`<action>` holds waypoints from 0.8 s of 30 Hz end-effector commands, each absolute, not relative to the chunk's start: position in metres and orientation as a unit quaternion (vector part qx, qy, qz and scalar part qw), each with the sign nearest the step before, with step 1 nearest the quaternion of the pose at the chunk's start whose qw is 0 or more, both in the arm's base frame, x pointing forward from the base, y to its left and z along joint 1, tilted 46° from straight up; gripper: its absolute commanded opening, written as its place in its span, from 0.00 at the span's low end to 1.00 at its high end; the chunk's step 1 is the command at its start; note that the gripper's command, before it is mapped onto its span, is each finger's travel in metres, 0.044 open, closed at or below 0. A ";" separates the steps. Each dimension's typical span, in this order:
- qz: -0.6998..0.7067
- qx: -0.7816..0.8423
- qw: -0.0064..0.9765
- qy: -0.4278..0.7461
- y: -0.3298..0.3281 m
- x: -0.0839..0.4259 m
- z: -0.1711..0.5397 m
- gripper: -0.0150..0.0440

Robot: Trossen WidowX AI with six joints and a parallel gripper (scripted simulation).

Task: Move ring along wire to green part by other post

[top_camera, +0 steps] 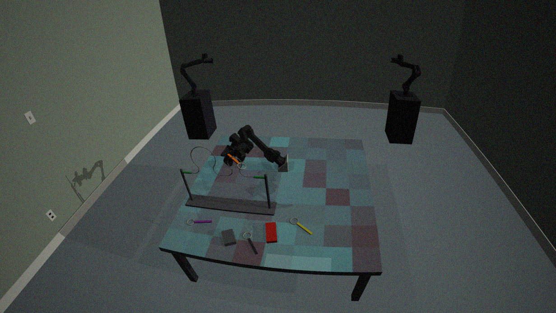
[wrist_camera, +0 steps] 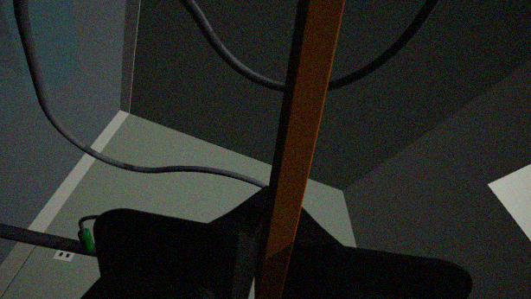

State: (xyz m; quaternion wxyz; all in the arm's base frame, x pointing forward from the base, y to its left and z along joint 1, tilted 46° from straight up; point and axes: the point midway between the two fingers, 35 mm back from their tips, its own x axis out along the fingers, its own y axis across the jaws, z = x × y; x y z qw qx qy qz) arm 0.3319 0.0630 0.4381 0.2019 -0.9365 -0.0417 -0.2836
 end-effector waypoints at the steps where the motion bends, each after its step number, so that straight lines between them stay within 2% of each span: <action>1: -0.285 -0.941 0.174 -0.049 0.066 0.331 0.440 0.00; 13: -0.287 -0.944 0.153 -0.054 0.058 0.332 0.440 0.00; 24: -0.286 -0.932 0.218 -0.038 0.034 0.334 0.431 0.00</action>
